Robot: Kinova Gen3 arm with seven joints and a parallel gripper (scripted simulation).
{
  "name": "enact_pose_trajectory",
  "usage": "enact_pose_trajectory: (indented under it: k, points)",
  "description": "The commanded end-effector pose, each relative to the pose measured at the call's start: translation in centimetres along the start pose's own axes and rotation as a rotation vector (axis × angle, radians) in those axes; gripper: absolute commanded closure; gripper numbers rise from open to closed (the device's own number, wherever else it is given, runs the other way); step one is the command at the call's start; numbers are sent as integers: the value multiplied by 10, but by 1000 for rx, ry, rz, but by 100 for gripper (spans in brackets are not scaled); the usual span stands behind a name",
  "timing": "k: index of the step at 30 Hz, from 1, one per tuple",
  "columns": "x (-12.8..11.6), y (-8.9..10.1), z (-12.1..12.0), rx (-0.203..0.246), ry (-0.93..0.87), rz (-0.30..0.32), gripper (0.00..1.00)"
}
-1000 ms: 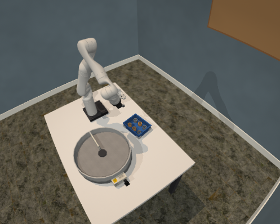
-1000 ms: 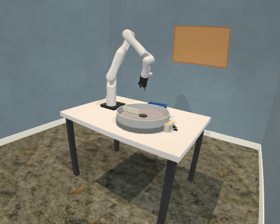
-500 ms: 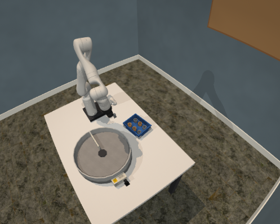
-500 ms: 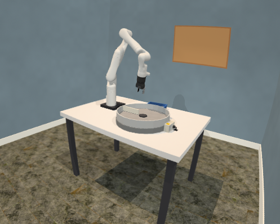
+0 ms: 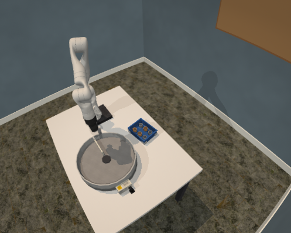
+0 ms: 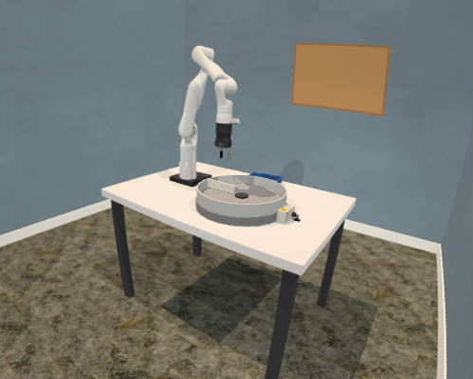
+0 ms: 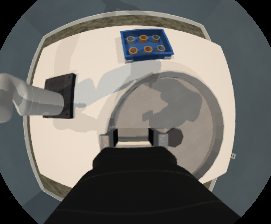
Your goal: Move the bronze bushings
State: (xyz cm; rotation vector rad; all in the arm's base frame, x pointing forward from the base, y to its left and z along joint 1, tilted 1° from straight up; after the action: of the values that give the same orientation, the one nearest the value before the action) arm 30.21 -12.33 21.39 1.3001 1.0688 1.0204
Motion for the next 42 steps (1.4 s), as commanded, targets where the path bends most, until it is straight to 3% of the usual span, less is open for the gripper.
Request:
enact_pose_trajectory:
  k: [1, 17, 18, 42]
  points:
    - [-3, 3, 1, -11, -8, 5, 0]
    - [-3, 3, 1, -11, -8, 5, 0]
    - [-3, 3, 1, -11, -8, 5, 65]
    - [-3, 3, 1, -11, -8, 5, 65]
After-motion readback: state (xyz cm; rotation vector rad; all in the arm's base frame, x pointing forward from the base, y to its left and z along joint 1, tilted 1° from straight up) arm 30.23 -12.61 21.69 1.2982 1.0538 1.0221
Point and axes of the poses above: the point where the finger pads meet when closed, its own y axis back along the fingers, its own z axis across the jaws, x = y × z, the point moved 2 cm from there along y, back along the fingers, and after that the axes turned 4 degrees about -y, right-handed, at the moved point
